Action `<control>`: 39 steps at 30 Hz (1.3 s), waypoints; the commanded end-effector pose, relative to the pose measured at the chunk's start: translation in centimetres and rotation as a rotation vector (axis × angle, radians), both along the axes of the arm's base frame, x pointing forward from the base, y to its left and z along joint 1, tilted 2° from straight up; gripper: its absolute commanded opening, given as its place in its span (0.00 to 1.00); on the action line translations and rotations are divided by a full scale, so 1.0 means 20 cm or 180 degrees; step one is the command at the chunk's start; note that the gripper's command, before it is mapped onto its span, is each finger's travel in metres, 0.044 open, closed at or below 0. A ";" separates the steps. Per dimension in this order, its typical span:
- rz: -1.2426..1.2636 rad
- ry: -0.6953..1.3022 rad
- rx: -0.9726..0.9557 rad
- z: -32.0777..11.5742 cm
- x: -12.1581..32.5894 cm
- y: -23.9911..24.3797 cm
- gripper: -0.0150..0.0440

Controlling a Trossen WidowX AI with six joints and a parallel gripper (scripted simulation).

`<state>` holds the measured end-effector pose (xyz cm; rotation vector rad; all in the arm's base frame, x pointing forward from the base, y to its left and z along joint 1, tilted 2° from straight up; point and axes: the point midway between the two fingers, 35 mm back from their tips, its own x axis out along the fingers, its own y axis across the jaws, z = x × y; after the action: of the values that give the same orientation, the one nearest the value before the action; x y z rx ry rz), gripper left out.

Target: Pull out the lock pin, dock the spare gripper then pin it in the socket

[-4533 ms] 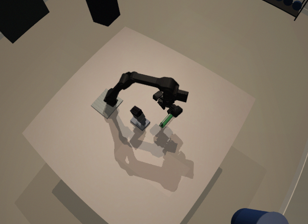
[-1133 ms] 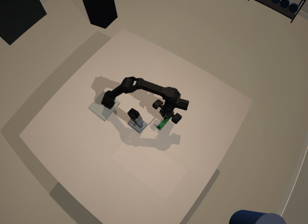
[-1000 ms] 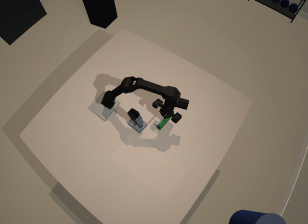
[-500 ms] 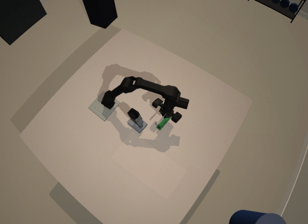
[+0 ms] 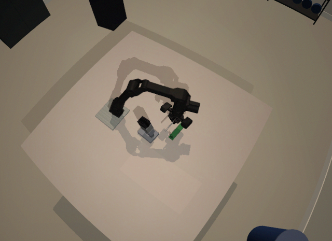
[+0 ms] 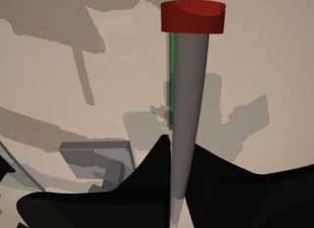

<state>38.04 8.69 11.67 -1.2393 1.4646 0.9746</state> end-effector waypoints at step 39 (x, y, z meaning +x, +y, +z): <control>-0.0007 0.0018 0.0023 -0.08 -0.40 0.02 0.25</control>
<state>30.13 9.09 11.30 -1.2376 1.4617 0.9777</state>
